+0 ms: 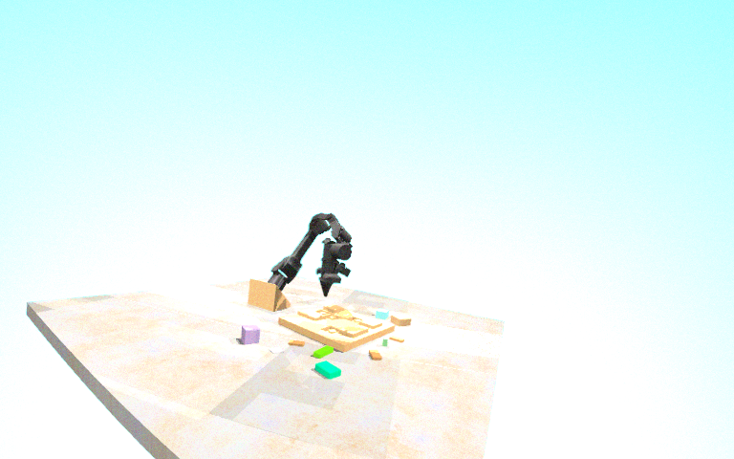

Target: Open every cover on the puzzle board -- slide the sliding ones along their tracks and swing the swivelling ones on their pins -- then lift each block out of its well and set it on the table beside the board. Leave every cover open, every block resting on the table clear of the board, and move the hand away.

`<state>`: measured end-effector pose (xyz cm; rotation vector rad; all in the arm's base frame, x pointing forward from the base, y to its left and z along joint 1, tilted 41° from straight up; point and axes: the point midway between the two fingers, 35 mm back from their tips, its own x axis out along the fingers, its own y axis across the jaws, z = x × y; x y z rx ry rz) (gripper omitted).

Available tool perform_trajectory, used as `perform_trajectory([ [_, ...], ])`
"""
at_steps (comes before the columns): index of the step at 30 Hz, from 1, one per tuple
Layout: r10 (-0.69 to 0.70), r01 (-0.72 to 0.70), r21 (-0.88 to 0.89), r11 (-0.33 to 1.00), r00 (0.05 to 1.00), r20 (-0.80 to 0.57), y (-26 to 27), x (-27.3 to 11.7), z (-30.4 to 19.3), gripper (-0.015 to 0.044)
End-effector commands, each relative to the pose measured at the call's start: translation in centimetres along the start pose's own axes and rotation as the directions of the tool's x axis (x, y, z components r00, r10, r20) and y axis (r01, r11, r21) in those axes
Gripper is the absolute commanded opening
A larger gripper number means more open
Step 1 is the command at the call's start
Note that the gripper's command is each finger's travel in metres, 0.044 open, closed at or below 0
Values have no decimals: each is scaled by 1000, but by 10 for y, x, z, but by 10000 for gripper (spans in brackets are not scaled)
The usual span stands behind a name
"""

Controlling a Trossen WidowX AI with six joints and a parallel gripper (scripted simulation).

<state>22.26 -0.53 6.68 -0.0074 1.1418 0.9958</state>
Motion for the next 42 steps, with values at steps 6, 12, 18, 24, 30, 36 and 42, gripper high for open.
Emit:
perform_trajectory([
  [6,-2,2,14,1000,1000,-1,-1,24,0,0],
  [12,0,0,14,1000,1000,0,1,49,-1,0],
  [18,0,0,14,1000,1000,1,2,51,-2,0],
  [24,0,0,14,1000,1000,1,2,56,-2,0],
  [30,0,0,14,1000,1000,1,2,61,-3,0],
  [36,0,0,14,1000,1000,1,2,62,-3,0],
  [42,0,0,14,1000,1000,1,0,64,-6,0],
])
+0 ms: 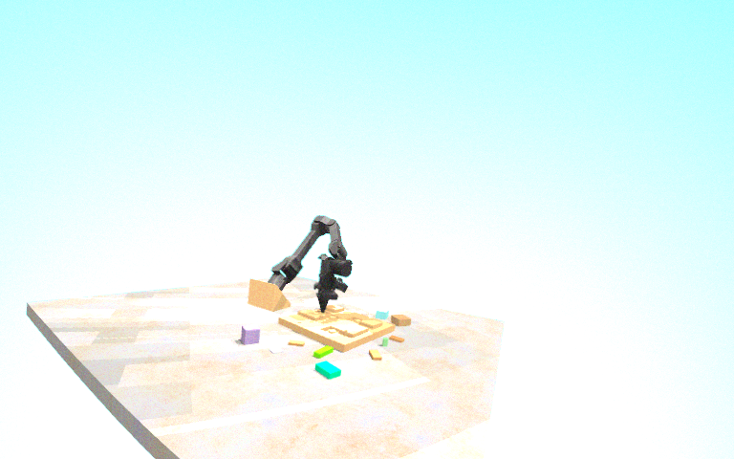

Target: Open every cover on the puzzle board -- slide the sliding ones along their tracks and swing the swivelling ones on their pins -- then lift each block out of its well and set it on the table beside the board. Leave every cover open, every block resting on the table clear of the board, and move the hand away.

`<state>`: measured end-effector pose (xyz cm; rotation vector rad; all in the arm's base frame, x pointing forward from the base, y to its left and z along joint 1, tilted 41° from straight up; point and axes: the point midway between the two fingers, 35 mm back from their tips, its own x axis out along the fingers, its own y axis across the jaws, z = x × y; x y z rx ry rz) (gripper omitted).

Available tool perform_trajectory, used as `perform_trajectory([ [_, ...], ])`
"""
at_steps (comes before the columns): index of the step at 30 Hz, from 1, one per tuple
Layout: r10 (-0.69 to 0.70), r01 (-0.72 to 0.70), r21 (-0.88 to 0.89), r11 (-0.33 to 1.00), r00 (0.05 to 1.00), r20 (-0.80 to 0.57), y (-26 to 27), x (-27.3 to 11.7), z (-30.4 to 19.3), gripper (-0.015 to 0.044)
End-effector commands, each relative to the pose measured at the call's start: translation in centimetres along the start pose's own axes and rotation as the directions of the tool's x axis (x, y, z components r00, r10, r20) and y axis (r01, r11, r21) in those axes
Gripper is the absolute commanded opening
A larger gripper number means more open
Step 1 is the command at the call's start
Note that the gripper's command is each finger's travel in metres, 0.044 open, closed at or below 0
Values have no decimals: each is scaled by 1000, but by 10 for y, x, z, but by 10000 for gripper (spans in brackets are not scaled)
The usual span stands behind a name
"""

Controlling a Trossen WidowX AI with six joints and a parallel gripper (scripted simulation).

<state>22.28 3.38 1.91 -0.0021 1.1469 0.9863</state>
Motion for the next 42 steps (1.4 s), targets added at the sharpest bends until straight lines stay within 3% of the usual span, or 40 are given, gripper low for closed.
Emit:
perform_trajectory([
  [1,4,-4,4,1000,1000,1,-1,3,-3,0],
  [14,4,-4,-12,1000,1000,1,-4,4,-7,0],
  [19,4,-4,-312,950,1000,1,-4,4,-7,0],
  [23,4,-3,-635,773,1000,1,-4,4,-7,0],
  [27,4,-1,-872,489,1000,1,-4,4,-7,0],
  [33,4,1,-1000,-4,1000,1,-5,4,-6,0],
  [42,4,1,-998,-66,1000,1,-4,-4,-5,0],
])
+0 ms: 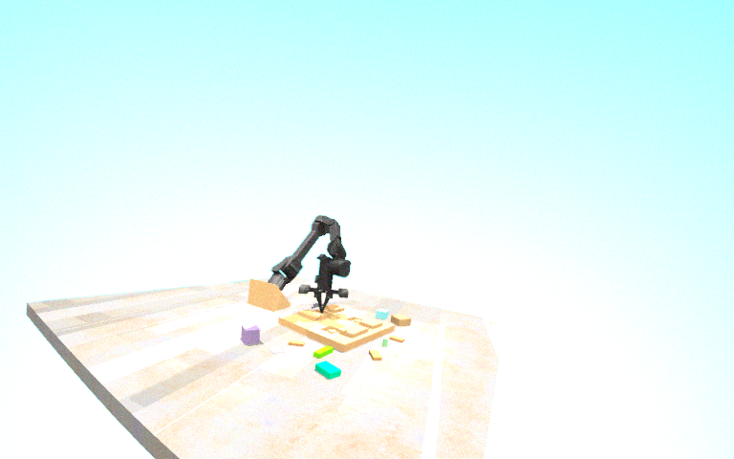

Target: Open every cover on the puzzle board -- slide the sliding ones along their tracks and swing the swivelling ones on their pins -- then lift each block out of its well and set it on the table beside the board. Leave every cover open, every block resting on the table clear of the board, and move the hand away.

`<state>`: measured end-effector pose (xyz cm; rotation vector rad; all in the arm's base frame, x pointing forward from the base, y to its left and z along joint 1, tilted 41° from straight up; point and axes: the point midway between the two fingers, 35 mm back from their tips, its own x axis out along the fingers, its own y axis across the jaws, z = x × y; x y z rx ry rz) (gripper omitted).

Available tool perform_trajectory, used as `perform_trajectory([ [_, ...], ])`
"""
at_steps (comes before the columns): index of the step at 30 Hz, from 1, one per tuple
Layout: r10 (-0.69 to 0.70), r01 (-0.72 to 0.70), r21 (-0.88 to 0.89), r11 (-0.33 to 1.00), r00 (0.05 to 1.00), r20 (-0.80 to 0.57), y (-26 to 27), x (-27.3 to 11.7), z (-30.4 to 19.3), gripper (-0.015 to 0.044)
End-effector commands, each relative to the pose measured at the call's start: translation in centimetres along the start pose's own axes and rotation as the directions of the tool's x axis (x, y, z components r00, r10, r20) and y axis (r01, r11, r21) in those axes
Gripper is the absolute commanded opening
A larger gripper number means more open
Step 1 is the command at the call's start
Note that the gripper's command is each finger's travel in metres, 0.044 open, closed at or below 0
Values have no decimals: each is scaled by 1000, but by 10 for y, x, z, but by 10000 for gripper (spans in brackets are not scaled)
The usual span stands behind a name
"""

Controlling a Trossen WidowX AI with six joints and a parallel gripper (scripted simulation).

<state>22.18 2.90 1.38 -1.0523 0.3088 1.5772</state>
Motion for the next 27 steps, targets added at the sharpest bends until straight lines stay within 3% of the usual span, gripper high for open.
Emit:
perform_trajectory([
  [1,4,-3,-316,949,1000,1,0,-5,1,0],
  [6,4,-3,-414,910,1000,1,0,-11,3,0],
  [7,6,-3,-283,959,1000,9,2,-6,2,26],
  [12,6,-4,-336,942,1000,4,0,-26,1,144],
  [20,5,-5,-425,905,1000,0,0,-62,3,144],
  [27,5,-5,-427,904,1000,0,0,-59,3,144],
])
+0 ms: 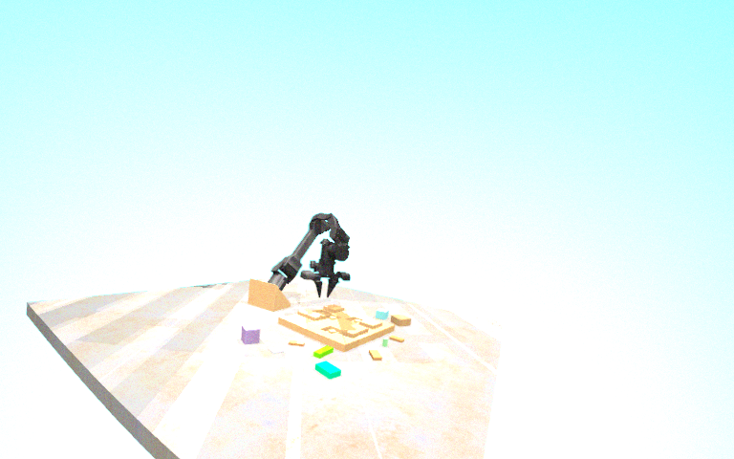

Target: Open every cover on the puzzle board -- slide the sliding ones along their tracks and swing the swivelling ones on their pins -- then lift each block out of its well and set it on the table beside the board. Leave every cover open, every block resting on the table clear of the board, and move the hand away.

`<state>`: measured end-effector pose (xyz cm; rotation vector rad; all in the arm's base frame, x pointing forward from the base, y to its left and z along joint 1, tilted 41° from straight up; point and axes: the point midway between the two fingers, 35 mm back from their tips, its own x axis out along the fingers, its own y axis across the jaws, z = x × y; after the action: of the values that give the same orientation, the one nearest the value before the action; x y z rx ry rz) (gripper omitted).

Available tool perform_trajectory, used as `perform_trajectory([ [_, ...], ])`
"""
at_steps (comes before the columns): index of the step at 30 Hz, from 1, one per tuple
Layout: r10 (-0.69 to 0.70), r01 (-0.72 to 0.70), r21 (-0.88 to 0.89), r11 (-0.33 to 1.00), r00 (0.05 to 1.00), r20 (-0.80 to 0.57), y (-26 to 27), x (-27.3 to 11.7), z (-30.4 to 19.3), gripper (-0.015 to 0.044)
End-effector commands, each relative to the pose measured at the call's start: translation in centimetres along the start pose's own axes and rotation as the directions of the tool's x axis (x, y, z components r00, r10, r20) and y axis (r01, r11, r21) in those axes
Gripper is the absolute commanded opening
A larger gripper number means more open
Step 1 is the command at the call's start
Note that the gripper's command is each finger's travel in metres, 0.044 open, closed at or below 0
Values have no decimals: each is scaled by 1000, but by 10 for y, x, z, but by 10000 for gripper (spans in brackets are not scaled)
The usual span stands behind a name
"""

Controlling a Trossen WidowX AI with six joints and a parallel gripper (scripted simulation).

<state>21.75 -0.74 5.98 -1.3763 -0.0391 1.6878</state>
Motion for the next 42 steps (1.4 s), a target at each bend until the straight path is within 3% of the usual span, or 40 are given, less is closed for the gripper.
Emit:
perform_trajectory([
  [1,4,-4,-10,1000,1000,-2,0,2,0,144],
  [23,2,-2,-3,1000,1000,-1,1,32,2,144],
  [42,2,-2,262,965,1000,-1,1,32,1,144],
])
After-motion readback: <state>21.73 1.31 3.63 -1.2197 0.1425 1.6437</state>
